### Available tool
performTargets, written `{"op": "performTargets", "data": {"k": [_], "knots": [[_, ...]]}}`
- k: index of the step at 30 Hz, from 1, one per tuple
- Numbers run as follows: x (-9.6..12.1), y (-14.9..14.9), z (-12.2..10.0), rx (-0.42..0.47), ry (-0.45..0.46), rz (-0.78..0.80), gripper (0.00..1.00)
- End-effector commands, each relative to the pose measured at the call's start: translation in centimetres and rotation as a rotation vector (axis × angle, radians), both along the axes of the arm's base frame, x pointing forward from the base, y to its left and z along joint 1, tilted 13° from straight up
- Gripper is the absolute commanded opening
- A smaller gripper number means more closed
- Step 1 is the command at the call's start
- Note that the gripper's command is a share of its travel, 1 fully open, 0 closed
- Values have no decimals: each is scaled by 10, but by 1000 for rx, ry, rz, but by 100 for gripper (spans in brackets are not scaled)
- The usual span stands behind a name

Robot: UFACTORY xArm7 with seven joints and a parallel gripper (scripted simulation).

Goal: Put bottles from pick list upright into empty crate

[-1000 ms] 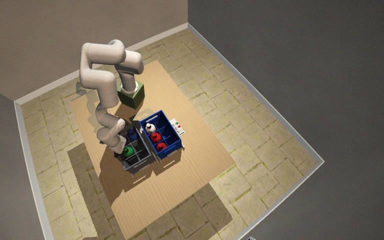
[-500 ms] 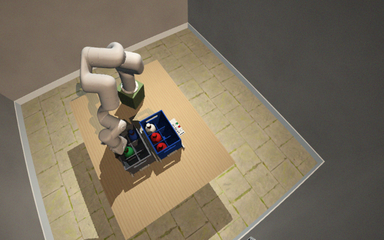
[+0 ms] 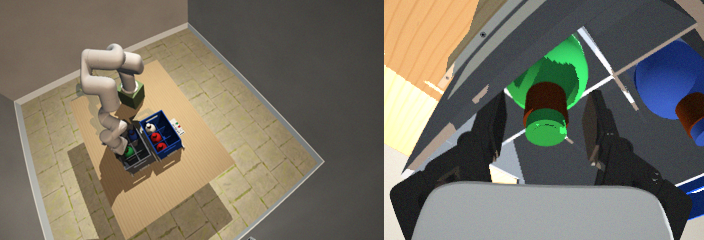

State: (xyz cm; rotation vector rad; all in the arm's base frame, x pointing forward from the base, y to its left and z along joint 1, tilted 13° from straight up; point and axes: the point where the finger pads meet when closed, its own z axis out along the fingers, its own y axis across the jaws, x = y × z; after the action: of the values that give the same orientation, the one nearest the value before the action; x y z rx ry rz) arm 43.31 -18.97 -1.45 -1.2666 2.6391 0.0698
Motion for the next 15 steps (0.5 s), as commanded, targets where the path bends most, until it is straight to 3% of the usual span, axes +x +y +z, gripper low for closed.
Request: {"op": "performTargets", "data": {"k": [1, 2, 3, 15], "knots": [[1, -1, 1, -2, -3, -1, 65], [1, -1, 1, -2, -3, -1, 65], [0, -2, 5, -2, -3, -1, 0], [0, -2, 5, -2, -3, -1, 0]]}}
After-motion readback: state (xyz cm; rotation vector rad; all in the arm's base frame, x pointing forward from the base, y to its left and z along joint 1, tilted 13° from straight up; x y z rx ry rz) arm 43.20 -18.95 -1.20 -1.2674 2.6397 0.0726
